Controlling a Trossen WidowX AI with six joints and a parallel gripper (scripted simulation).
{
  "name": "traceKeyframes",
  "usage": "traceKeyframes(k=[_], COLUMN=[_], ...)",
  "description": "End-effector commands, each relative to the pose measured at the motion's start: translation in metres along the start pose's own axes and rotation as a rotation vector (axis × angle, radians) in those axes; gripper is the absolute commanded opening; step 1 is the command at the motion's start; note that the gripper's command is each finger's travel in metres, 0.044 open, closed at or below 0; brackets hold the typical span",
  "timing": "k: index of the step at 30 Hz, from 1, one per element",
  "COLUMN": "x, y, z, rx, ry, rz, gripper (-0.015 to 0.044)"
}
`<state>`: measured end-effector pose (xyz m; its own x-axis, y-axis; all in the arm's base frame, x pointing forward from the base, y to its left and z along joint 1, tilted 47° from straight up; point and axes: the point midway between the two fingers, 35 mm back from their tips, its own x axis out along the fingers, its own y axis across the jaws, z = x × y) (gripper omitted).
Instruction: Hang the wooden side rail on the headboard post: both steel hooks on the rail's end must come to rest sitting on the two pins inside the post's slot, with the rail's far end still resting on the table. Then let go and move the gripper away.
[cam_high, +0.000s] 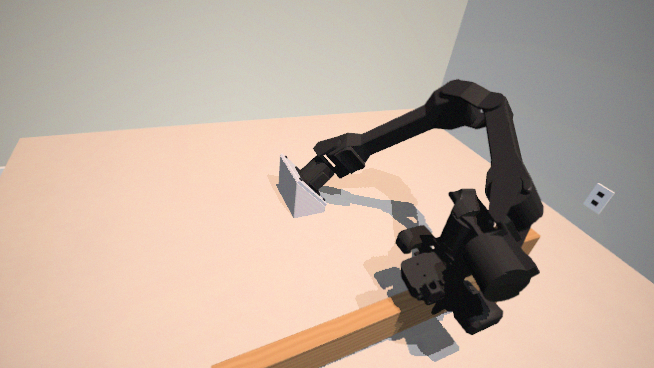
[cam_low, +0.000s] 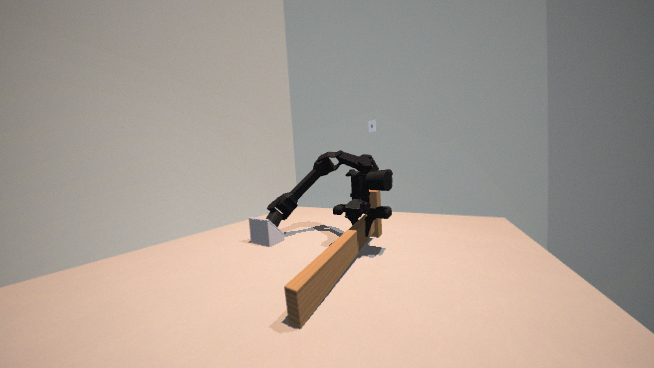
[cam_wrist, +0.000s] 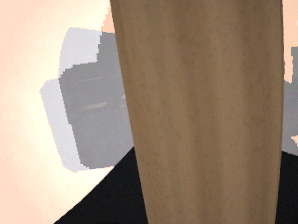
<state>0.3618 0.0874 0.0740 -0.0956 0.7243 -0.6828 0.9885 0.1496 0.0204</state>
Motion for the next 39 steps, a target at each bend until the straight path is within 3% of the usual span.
traceKeyframes(k=[1,39], x=[-0.003,-0.0037], y=[0.0006,0.0013], z=[0.0004,-0.0038], rx=[0.006,0.006], ry=[0.0,0.0], rz=[0.01,0.01], gripper=[0.0,0.0])
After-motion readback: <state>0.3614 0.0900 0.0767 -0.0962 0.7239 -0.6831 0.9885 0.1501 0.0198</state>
